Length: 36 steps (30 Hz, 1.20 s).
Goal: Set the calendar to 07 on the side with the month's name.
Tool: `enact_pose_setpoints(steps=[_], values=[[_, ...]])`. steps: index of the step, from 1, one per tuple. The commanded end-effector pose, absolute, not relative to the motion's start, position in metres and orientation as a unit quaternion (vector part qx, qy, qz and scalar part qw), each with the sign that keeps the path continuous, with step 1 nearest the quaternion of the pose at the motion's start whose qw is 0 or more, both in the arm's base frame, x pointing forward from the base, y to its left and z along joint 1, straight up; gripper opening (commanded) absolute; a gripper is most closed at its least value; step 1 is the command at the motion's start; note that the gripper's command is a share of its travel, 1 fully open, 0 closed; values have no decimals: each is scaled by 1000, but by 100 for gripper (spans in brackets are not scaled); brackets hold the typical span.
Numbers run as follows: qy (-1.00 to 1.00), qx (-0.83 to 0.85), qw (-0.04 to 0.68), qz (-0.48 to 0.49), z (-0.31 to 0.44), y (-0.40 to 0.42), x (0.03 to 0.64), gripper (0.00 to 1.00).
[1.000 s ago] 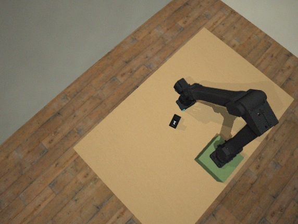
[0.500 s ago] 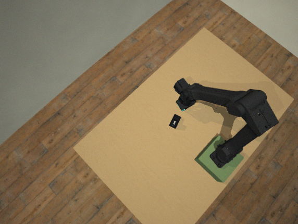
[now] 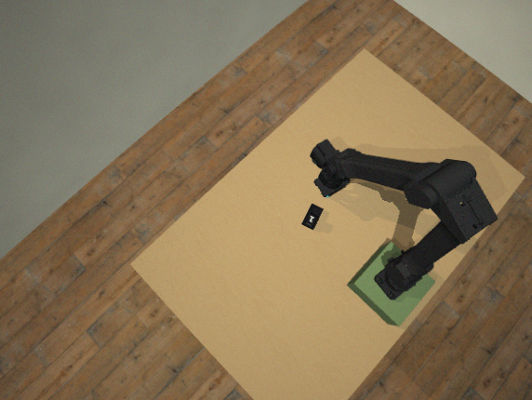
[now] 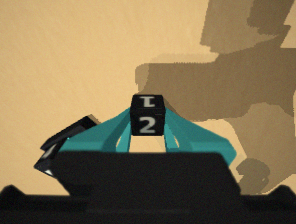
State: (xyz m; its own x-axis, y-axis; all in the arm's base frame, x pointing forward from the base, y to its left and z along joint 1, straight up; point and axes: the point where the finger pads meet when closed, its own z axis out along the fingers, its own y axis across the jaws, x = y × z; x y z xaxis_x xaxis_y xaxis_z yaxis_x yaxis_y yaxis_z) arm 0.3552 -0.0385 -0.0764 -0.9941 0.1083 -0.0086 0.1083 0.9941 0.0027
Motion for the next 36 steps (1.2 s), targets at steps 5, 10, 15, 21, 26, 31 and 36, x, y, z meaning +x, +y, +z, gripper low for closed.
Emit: enact_pose_setpoints(steps=[5,10,15,21,26,31,36], values=[[998,55,2,1,-82,-40,353,27],[998,55,2,1,-82,-40,353,27],[998,55,2,1,-82,-40,353,27],[998,55,2,1,-82,-40,353,27],[998,55,9,1,-64,-40,355,27],[998,55,31,0,-28,-43,378,27],[998,55,32,0,-4,-43,378,27]])
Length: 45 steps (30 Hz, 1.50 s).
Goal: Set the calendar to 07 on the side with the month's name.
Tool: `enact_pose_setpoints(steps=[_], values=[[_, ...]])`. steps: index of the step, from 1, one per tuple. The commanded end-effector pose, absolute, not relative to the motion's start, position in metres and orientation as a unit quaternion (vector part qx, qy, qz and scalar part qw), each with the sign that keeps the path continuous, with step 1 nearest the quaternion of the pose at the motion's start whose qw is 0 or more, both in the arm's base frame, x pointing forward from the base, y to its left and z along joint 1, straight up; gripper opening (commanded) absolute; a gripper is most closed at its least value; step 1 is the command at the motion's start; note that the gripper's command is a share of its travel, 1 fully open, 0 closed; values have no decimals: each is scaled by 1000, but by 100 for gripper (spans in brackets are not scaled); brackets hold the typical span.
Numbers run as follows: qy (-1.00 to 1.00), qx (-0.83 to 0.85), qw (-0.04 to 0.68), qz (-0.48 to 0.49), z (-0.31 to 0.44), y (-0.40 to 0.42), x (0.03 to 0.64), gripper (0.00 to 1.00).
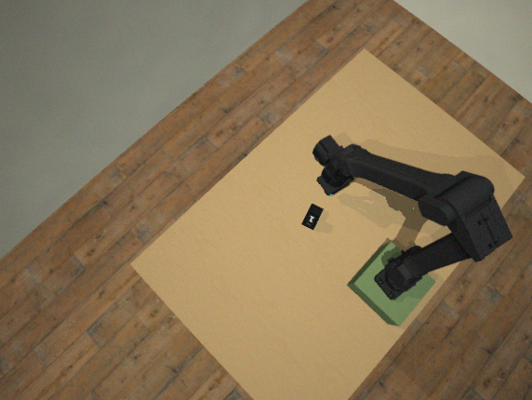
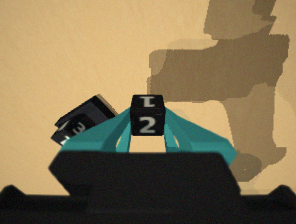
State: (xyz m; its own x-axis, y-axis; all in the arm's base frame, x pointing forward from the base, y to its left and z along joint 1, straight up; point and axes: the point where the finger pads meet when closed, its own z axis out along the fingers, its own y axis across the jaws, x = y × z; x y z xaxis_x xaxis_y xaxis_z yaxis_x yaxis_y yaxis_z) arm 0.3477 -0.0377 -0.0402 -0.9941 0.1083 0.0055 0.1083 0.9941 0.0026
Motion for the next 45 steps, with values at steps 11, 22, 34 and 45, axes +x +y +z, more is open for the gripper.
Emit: enact_pose_setpoints(steps=[11,22,34,45], values=[[-998,-55,-18,0,34,-44,374,27],[-1000,-24,-8,-1,26,-43,363,27],[-982,189,-18,2,35,-44,379,27],[-976,216,-20,4,35,-45,380,27]])
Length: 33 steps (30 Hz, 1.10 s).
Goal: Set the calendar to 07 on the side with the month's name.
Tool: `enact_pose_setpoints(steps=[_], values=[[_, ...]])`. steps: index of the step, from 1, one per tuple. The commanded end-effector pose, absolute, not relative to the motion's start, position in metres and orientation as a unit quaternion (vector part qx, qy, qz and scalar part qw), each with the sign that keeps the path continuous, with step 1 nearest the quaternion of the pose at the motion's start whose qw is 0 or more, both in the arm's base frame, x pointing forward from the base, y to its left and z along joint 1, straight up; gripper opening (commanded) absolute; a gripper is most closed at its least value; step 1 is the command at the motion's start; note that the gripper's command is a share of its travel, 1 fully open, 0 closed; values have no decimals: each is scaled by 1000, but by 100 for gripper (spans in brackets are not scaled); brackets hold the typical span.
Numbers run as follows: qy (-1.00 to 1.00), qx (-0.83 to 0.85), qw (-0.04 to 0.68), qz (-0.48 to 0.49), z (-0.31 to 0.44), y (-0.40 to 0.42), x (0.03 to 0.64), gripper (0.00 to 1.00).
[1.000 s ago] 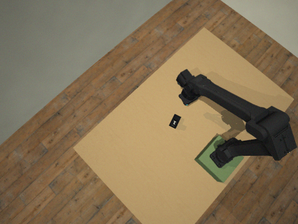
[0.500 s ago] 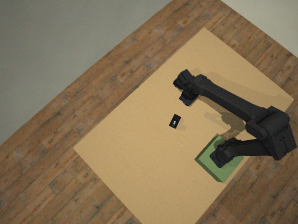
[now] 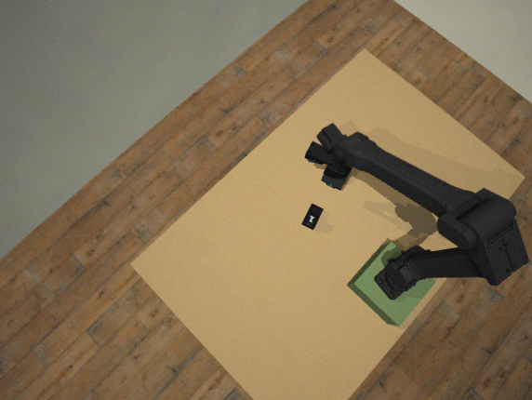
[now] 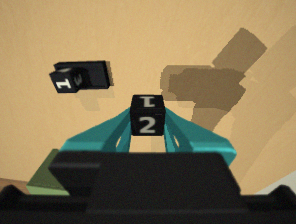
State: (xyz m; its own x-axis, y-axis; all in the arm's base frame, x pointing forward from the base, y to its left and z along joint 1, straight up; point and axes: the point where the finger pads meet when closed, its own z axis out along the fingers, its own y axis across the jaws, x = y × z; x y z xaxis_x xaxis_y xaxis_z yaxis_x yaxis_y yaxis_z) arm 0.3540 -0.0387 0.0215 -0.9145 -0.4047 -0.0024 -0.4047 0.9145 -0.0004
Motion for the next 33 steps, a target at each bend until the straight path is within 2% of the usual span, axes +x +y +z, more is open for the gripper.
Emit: enact_pose_setpoints(steps=[1,9,12,33], values=[[976,-216,20,-4,35,-45,380,27],[976,-217,29,-7,30,-45,384,27],[976,-216,6,1,8,-43,361,27],[976,-216,4,1,-71,-43,359,27]])
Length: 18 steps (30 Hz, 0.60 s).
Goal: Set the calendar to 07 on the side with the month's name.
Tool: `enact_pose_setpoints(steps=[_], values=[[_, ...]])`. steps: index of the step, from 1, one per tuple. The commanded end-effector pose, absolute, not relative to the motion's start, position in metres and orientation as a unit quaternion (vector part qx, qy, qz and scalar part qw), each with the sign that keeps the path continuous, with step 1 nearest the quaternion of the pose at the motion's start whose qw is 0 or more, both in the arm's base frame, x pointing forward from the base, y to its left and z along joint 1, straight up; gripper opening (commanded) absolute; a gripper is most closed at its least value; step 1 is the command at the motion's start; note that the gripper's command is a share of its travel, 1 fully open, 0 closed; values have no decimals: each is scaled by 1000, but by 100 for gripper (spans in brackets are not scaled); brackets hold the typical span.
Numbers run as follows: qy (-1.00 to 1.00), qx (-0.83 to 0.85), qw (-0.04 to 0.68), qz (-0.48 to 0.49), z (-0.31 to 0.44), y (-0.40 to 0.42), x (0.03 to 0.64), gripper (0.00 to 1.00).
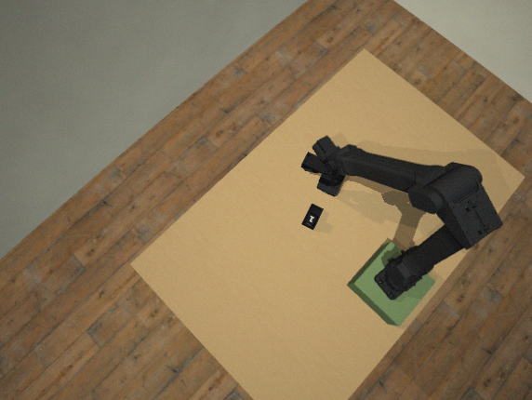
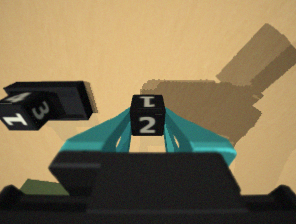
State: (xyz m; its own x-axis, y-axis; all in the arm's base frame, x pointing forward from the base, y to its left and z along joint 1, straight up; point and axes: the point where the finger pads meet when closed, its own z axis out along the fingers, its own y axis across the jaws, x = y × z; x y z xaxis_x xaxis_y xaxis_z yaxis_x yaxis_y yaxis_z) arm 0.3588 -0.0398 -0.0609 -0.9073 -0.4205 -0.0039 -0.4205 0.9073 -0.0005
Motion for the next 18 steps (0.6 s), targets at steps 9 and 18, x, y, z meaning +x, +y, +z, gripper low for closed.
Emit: enact_pose_setpoints(steps=[9,18], values=[[976,-216,4,1,-77,-43,359,27],[976,-216,3,2,-77,-43,358,27]])
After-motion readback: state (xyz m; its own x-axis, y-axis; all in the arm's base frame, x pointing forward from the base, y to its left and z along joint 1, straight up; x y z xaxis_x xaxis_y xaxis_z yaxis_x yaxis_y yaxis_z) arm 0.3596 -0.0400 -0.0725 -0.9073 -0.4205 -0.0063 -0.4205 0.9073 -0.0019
